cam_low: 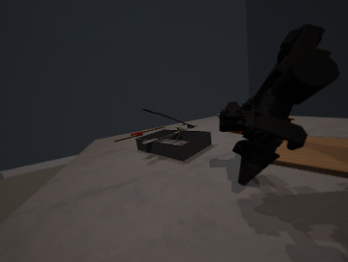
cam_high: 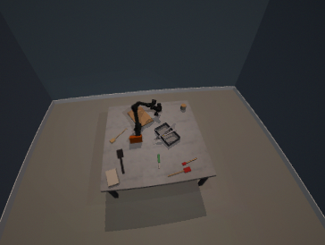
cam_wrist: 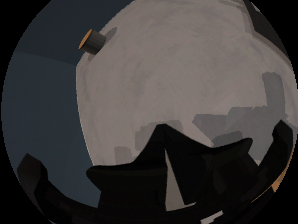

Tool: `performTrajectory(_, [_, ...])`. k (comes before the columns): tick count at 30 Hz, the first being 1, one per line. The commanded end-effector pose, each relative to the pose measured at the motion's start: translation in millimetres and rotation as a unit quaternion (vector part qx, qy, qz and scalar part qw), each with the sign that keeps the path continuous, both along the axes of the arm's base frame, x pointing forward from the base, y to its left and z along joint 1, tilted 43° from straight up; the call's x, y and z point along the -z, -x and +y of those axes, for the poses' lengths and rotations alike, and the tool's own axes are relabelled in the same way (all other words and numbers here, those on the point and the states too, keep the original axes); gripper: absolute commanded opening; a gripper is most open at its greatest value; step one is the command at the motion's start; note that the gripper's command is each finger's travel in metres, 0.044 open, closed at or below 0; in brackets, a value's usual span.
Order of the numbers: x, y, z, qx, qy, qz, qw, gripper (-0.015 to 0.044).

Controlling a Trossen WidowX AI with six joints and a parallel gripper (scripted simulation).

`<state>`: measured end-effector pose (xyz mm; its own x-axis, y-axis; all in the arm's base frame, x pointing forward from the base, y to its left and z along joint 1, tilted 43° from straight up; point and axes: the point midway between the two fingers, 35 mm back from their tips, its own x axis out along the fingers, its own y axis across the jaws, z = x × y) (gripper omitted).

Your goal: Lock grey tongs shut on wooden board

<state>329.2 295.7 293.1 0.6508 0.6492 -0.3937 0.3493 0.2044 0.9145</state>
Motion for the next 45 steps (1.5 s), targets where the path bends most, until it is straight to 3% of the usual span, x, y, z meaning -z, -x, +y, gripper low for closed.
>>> performTrajectory(1, [41.6, -37.5, -49.5, 0.062, 0.023, 0.104, 0.992, -0.0150])
performTrajectory(8, [106.2, -69.8, -145.9, 0.164, 0.034, 0.267, 0.949, -0.0150])
performTrajectory(14, [154.1, -65.9, -240.1, 0.273, -0.017, 0.447, 0.852, -0.0150])
performTrajectory(20, [189.7, -33.4, -320.3, 0.368, -0.122, 0.621, 0.681, -0.0150])
performTrajectory(25, [199.9, 1.1, -362.2, 0.421, -0.234, 0.749, 0.456, -0.0150])
performTrajectory(45, [206.6, 1.8, -358.1, 0.422, -0.239, 0.752, 0.446, -0.0150])
